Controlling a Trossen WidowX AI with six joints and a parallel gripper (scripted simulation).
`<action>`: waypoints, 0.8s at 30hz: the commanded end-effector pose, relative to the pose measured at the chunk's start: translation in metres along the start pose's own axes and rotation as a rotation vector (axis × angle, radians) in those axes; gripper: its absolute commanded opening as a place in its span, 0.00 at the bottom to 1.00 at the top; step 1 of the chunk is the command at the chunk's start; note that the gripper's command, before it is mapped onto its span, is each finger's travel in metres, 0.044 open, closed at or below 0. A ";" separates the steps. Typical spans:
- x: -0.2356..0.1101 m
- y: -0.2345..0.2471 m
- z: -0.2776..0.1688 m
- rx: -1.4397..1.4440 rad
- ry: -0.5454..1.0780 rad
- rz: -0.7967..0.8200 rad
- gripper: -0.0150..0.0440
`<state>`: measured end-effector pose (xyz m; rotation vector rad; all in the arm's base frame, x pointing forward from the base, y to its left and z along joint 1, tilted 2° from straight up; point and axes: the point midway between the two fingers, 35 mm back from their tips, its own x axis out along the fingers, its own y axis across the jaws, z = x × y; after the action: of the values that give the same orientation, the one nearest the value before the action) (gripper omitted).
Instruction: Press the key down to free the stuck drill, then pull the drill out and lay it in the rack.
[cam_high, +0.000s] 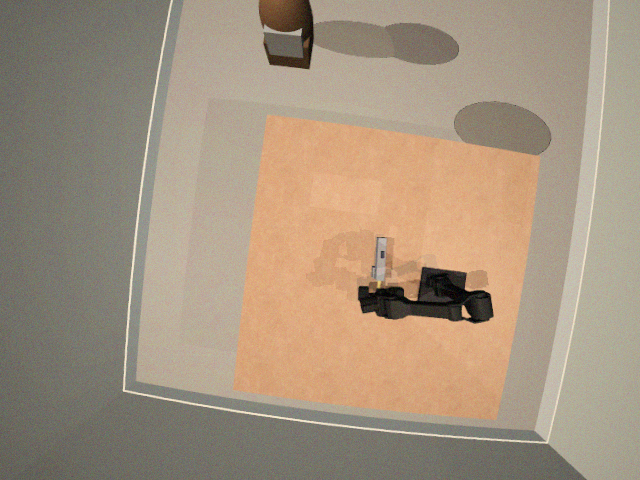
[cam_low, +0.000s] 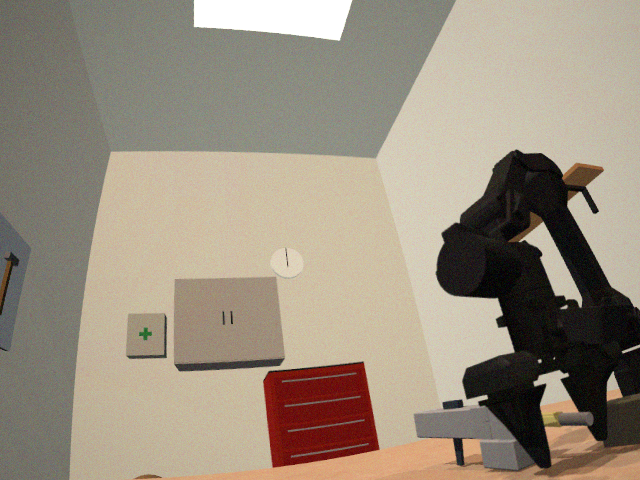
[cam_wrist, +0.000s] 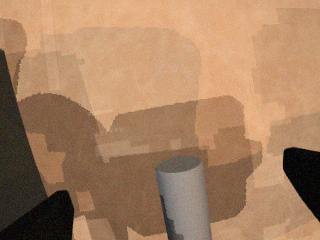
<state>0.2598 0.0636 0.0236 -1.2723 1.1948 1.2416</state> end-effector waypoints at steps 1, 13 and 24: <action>0.001 0.001 -0.003 -0.004 0.007 0.004 1.00; 0.002 0.002 -0.004 -0.004 0.007 0.004 1.00; 0.001 0.000 -0.003 0.001 -0.001 -0.003 0.78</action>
<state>0.2593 0.0608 0.0227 -1.2717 1.1946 1.2402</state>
